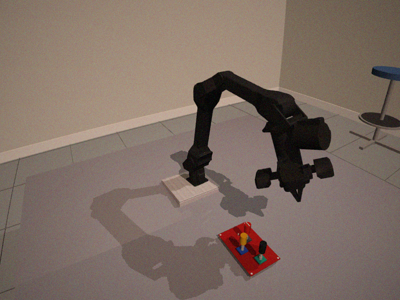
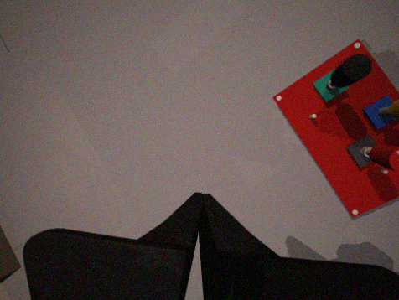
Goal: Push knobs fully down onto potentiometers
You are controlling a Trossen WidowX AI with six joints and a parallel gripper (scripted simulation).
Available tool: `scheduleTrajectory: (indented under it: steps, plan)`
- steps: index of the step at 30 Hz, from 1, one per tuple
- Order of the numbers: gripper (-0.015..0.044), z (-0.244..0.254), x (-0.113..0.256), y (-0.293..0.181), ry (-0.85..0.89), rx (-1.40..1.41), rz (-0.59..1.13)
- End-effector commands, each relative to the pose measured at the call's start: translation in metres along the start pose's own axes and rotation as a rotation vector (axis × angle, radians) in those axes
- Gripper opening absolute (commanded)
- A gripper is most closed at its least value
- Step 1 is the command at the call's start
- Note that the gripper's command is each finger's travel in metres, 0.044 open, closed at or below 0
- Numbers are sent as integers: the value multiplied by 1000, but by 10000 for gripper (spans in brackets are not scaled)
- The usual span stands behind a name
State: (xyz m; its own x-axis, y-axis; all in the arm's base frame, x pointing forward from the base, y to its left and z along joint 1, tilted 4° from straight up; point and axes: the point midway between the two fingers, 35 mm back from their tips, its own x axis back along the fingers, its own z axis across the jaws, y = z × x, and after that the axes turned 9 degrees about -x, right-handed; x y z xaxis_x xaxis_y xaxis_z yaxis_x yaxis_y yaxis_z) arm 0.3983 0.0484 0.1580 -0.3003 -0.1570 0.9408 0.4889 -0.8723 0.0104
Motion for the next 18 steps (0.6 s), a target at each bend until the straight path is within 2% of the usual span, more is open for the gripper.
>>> scheduleTrajectory:
  steps: [1,10,15,18]
  plan:
    - [0,-28,-1,21,-102,-33,-10]
    - [0,-103,9,59,-354,-125,16]
    - [0,-108,9,61,-371,-131,21]
    - [0,-114,-7,60,-371,-131,21]
